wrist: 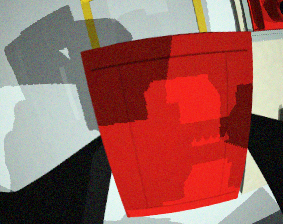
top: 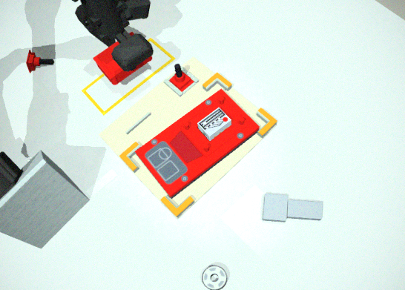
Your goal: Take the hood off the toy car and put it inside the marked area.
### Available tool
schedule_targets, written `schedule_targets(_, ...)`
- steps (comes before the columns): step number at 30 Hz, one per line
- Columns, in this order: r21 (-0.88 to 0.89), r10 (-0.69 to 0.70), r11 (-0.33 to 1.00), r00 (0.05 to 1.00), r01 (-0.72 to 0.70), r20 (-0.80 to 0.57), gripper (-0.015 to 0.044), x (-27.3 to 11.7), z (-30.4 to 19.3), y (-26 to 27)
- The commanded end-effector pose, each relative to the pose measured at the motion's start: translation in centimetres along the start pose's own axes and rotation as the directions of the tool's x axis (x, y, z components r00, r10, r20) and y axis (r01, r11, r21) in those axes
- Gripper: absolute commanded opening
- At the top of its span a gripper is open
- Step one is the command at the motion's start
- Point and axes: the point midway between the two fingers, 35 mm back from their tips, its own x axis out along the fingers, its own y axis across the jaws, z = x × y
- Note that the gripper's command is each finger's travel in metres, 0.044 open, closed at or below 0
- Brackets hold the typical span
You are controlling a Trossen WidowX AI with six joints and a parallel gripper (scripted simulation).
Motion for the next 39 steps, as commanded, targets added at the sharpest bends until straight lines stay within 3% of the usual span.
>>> schedule_targets(1, 0.005, 0.004, 1.000, 1.000, -0.004, -0.005, 0.0000, 0.4, -0.1, 0.0)
schedule_targets(39, 0.005, 0.008, 1.000, 1.000, -0.008, -0.005, 0.0000, 2.4, -0.3, 0.1)
